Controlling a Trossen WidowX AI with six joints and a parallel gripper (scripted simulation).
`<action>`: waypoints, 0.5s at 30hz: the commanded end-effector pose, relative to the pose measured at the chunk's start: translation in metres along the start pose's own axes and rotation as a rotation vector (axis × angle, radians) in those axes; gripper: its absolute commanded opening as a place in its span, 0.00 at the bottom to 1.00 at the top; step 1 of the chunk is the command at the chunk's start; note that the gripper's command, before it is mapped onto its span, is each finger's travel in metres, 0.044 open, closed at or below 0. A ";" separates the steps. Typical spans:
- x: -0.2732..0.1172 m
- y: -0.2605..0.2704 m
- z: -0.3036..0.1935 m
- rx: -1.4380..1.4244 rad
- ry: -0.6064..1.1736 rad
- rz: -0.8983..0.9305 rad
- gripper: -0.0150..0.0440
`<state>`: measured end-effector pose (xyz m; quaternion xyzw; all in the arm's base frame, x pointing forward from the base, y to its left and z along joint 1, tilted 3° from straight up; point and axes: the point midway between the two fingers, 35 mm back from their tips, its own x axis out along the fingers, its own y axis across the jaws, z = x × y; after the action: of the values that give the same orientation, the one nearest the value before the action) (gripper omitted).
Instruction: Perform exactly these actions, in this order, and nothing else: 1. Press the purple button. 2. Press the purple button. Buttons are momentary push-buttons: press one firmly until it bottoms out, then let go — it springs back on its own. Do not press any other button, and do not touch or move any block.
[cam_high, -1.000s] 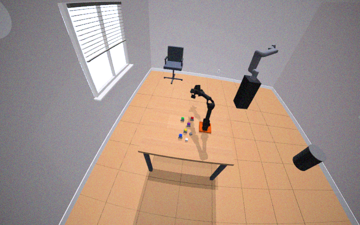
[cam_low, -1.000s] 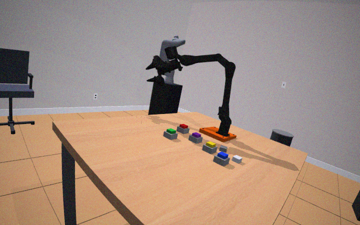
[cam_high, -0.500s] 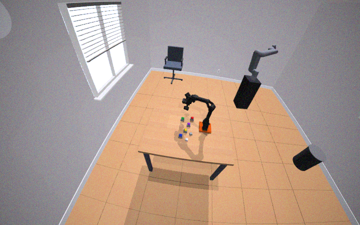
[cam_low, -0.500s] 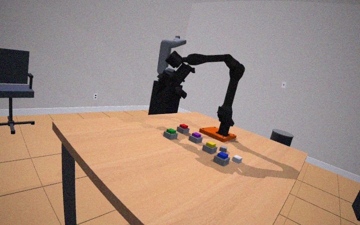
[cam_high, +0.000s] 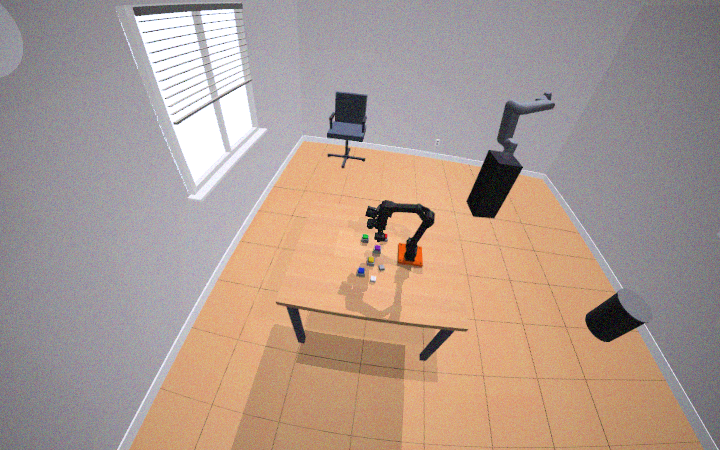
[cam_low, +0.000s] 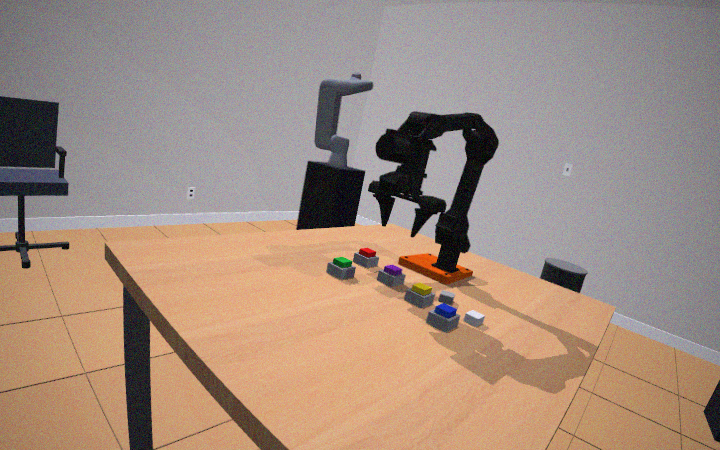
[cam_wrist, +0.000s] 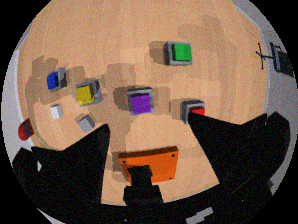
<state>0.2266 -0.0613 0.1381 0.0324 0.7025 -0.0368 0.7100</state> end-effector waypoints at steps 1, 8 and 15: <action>0.002 0.006 -0.008 0.011 0.032 0.005 0.93; 0.056 0.006 -0.009 0.011 0.032 0.005 0.67; 0.063 0.006 -0.010 0.011 0.032 0.005 0.35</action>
<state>0.2184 -0.0553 0.0802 0.0367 0.7138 -0.0365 0.6985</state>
